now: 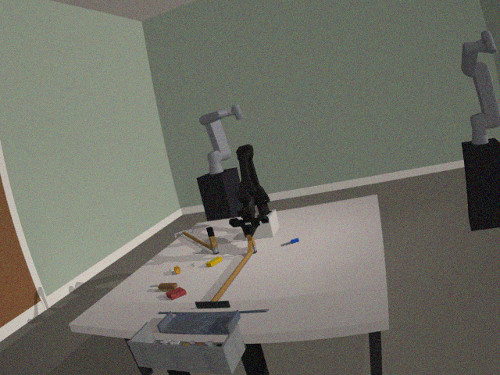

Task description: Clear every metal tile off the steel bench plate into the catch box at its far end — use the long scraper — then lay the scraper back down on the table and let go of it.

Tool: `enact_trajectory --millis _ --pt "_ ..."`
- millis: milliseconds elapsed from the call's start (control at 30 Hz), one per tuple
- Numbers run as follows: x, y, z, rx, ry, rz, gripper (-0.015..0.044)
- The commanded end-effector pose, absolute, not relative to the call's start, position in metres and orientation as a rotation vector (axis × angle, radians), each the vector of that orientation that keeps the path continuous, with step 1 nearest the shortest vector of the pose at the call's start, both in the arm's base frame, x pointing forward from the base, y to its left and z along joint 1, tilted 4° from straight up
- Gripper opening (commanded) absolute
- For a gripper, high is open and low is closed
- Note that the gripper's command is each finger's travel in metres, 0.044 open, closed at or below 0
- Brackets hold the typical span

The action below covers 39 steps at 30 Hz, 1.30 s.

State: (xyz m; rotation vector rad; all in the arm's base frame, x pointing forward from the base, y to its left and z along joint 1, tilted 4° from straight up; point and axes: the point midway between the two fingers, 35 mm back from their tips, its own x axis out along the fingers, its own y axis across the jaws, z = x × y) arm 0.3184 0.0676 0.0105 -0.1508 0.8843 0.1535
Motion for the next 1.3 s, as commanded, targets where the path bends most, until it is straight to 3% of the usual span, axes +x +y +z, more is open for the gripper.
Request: enact_trajectory --millis 0,800,1267 --pt "0.3173 0.0668 0.0105 -0.149 0.887 0.150 0.0000" --pt "0.3164 0.0651 0.0073 -0.147 0.891 0.146 0.0000" --pt "0.3161 0.0659 0.0073 -0.151 0.893 0.150 0.0368"
